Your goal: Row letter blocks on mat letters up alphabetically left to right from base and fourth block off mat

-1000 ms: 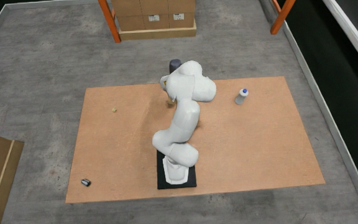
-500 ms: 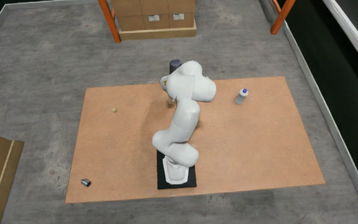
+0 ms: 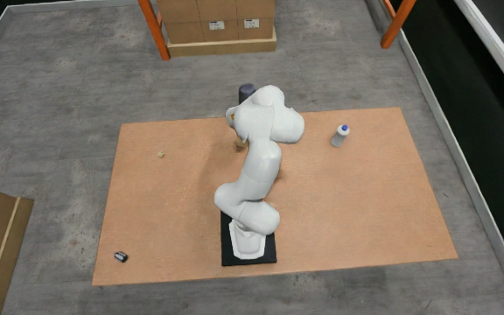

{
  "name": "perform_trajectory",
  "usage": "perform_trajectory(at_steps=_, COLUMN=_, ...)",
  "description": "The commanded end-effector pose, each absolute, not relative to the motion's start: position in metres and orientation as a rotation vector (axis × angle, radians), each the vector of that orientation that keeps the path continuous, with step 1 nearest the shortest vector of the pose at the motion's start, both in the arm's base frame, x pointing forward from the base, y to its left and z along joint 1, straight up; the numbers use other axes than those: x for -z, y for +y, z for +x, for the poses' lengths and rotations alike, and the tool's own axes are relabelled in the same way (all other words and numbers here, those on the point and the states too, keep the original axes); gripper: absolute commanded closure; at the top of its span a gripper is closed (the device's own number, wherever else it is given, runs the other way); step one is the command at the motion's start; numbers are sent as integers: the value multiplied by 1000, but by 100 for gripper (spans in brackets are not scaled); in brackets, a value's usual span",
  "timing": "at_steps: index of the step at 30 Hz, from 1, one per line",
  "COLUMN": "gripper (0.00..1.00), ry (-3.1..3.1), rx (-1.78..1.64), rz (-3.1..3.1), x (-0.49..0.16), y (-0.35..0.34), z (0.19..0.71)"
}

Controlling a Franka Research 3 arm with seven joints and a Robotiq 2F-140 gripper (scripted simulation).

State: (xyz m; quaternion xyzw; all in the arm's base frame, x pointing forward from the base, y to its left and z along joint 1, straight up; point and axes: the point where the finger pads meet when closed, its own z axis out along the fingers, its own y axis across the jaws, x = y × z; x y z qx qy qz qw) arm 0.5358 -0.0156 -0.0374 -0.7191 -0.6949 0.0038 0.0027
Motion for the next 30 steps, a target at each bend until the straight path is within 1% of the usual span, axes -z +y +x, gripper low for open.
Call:
perform_trajectory(at_steps=1, gripper=78, ry=-2176, rx=-7, rz=-2262, x=37, y=-16, z=537)
perform_trajectory(at_steps=21, gripper=78, ry=-2176, rx=-7, rz=-2262, x=37, y=-16, z=537)
perform_trajectory(at_steps=22, gripper=76, ry=-2176, rx=-7, rz=-2262, x=37, y=-16, z=537)
perform_trajectory(at_steps=24, gripper=76, ry=-2176, rx=-7, rz=-2262, x=37, y=-16, z=537)
perform_trajectory(at_steps=25, gripper=74, ry=-2176, rx=-7, rz=-2262, x=37, y=-16, z=537)
perform_trajectory(at_steps=30, gripper=72, ry=-2176, rx=-7, rz=-2262, x=37, y=-16, z=537)
